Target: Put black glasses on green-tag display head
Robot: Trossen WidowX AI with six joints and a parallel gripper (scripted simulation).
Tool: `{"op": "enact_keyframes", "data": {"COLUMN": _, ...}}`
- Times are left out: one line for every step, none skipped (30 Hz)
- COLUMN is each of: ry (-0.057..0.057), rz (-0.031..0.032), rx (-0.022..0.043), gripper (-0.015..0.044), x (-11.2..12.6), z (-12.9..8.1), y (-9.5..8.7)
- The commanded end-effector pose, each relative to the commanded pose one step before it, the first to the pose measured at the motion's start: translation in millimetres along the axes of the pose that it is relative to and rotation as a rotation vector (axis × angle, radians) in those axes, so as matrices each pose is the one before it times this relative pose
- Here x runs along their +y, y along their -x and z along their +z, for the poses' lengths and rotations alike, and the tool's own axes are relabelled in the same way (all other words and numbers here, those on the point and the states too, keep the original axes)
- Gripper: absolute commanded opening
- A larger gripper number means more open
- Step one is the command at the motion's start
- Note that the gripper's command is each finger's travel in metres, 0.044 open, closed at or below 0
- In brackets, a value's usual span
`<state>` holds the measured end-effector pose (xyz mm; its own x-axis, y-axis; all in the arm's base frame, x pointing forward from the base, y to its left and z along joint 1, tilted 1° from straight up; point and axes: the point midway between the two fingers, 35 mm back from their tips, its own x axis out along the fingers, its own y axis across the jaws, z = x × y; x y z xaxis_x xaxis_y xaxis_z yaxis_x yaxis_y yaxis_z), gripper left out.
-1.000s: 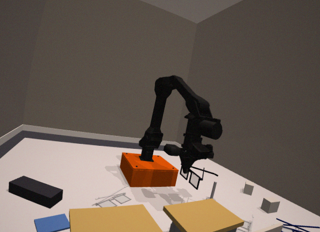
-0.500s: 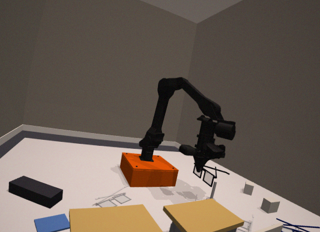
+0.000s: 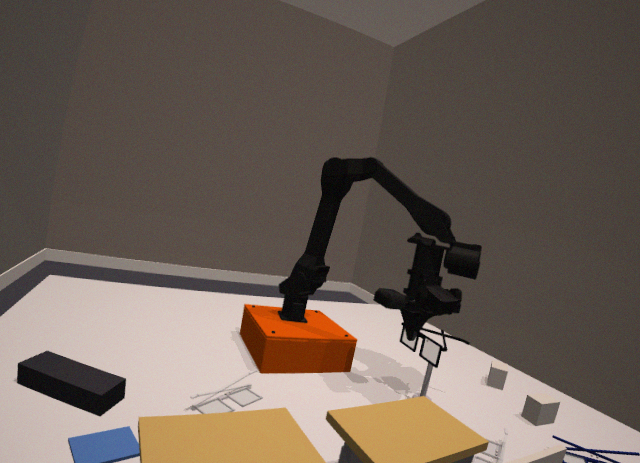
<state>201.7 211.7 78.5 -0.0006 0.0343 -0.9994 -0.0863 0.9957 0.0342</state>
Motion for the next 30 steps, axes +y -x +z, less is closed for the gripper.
{"op": "enact_keyframes", "data": {"ry": -0.0050, "rz": 0.00102, "rx": 0.00106, "gripper": 0.0000, "x": 2.56, "z": 0.22, "y": -8.07}}
{"op": "enact_keyframes", "data": {"ry": 0.0000, "rz": 0.00001, "rx": 0.00000, "gripper": 0.0000, "x": 0.19, "z": 0.22, "y": -4.32}}
{"op": "enact_keyframes", "data": {"ry": 0.0000, "rz": 0.00001, "rx": 0.00001, "gripper": 0.0000, "x": 0.16, "z": 0.19, "y": -4.88}}
{"op": "enact_keyframes", "data": {"ry": 0.0000, "rz": 0.00000, "rx": 0.00001, "gripper": 0.0000, "x": 0.11, "z": 0.12, "y": -5.36}}
{"op": "enact_keyframes", "data": {"ry": 0.0000, "rz": 0.00000, "rx": 0.00002, "gripper": 0.0000, "x": 0.04, "z": 0.04, "y": -5.61}}
{"op": "enact_keyframes", "data": {"ry": 0.0000, "rz": -0.00001, "rx": 0.00003, "gripper": 0.0000, "x": -0.05, "z": -0.05, "y": -5.68}}
{"op": "enact_keyframes", "data": {"ry": 0.0000, "rz": -0.00002, "rx": 0.00004, "gripper": 0.0000, "x": -0.13, "z": -0.15, "y": -5.68}}
{"op": "enact_keyframes", "data": {"ry": 0.0000, "rz": -0.00002, "rx": 0.00005, "gripper": 0.0000, "x": -0.21, "z": -0.25, "y": -5.66}}
{"op": "enact_keyframes", "data": {"ry": 0.0000, "rz": -0.00003, "rx": 0.00005, "gripper": 0.0000, "x": -0.30, "z": -0.34, "y": -5.60}}
{"op": "enact_keyframes", "data": {"ry": 0.0000, "rz": -0.00003, "rx": 0.00005, "gripper": 0.0000, "x": -0.29, "z": -0.34, "y": -4.40}}
{"op": "enact_keyframes", "data": {"ry": 0.0000, "rz": -0.00002, "rx": 0.00003, "gripper": 0.0000, "x": -0.20, "z": -0.23, "y": -2.66}}
{"op": "enact_keyframes", "data": {"ry": 0.0000, "rz": -0.00001, "rx": 0.00001, "gripper": 0.0000, "x": -0.07, "z": -0.08, "y": -0.89}}
{"op": "enact_keyframes", "data": {"ry": 0.0000, "rz": 0.00000, "rx": 0.00000, "gripper": 0.0000, "x": 0.00, "z": 0.00, "y": 0.00}}
{"op": "enact_keyframes", "data": {"ry": 0.0000, "rz": 0.00000, "rx": 0.00000, "gripper": 0.0000, "x": 0.00, "z": 0.00, "y": 0.00}}
{"op": "enact_keyframes", "data": {"ry": 0.0000, "rz": -0.00002, "rx": 0.00001, "gripper": 0.0000, "x": -0.21, "z": -0.15, "y": 0.00}}
{"op": "enact_keyframes", "data": {"ry": 0.0000, "rz": -0.00003, "rx": 0.00002, "gripper": 0.0000, "x": -0.37, "z": -0.27, "y": 0.00}}
{"op": "enact_keyframes", "data": {"ry": 0.0000, "rz": -0.00004, "rx": 0.00003, "gripper": 0.0000, "x": -0.55, "z": -0.40, "y": 0.00}}
{"op": "enact_keyframes", "data": {"ry": 0.0000, "rz": -0.00006, "rx": 0.00004, "gripper": 0.0000, "x": -0.76, "z": -0.55, "y": 0.00}}
{"op": "enact_keyframes", "data": {"ry": 0.0000, "rz": -0.00006, "rx": 0.00004, "gripper": 0.0000, "x": -0.83, "z": -0.60, "y": -0.01}}
{"op": "enact_keyframes", "data": {"ry": 0.0000, "rz": -0.00007, "rx": 0.00005, "gripper": 0.0000, "x": -0.93, "z": -0.67, "y": -0.01}}
{"op": "enact_keyframes", "data": {"ry": 0.0000, "rz": -0.00008, "rx": 0.00005, "gripper": 0.0000, "x": -1.06, "z": -0.77, "y": -0.02}}
{"op": "enact_keyframes", "data": {"ry": 0.0000, "rz": -0.00009, "rx": 0.00006, "gripper": 0.0000, "x": -1.18, "z": -0.86, "y": -0.03}}
{"op": "enact_keyframes", "data": {"ry": 0.0000, "rz": -0.00008, "rx": 0.00005, "gripper": 0.0000, "x": -1.01, "z": -0.74, "y": -0.03}}
{"op": "enact_keyframes", "data": {"ry": 0.0000, "rz": -0.00005, "rx": 0.00003, "gripper": 0.0000, "x": -0.62, "z": -0.45, "y": -0.02}}
{"op": "enact_keyframes", "data": {"ry": 0.0000, "rz": -0.00002, "rx": 0.00001, "gripper": 0.0000, "x": -0.21, "z": -0.15, "y": -0.01}}
{"op": "enact_keyframes", "data": {"ry": 0.0000, "rz": -0.00001, "rx": 0.00000, "gripper": 0.0000, "x": -0.08, "z": -0.06, "y": 0.00}}
{"op": "enact_keyframes", "data": {"ry": 0.0000, "rz": -0.00001, "rx": 0.00001, "gripper": 0.0000, "x": -0.16, "z": -0.11, "y": 0.00}}
{"op": "enact_keyframes", "data": {"ry": 0.0000, "rz": -0.00002, "rx": 0.00001, "gripper": 0.0000, "x": -0.23, "z": -0.16, "y": 0.00}}
{"op": "enact_keyframes", "data": {"ry": 0.0000, "rz": -0.00002, "rx": 0.00001, "gripper": 0.0000, "x": -0.31, "z": -0.21, "y": 0.00}}
{"op": "enact_keyframes", "data": {"ry": 0.0000, "rz": -0.00003, "rx": 0.00002, "gripper": 0.0000, "x": -0.39, "z": -0.27, "y": 0.00}}
